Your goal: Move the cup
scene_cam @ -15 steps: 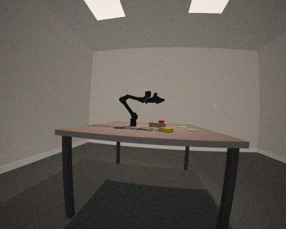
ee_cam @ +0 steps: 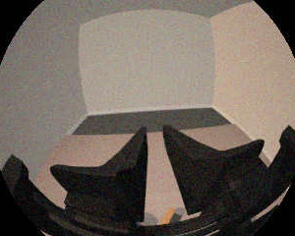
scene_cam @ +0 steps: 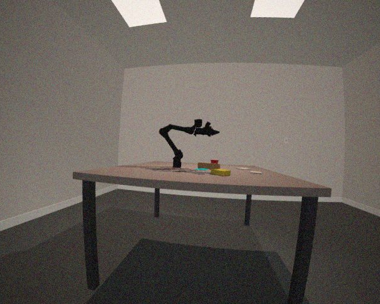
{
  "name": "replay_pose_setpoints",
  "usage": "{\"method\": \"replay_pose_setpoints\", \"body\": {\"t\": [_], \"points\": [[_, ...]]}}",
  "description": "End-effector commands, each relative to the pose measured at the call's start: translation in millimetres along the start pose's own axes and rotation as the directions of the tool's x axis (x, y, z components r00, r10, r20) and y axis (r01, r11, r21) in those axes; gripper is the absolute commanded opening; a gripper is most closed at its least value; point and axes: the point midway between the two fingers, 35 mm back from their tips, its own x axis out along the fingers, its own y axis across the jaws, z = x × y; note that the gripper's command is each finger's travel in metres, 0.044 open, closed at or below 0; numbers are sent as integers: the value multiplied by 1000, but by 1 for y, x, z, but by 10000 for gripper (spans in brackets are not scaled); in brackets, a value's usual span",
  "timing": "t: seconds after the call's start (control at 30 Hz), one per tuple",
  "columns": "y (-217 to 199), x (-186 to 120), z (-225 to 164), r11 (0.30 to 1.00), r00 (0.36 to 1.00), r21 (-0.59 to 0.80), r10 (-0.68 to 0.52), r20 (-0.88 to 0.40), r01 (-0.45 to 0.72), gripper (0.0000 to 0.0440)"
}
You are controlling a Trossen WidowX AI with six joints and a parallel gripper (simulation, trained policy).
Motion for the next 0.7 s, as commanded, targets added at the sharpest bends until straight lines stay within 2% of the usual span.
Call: {"method": "replay_pose_setpoints", "body": {"t": [0.0, 0.13, 0.23, 0.67], "points": [[2, 4, 0, 1000, 1000, 18, 2, -28, -1, 55], [6, 8, 2, 999, 998, 48, 16, -60, -13, 104], [10, 12, 3, 997, 996, 72, 27, -85, -21, 122], [26, 25, 2, 982, 973, 188, 75, -217, -34, 110]]}}
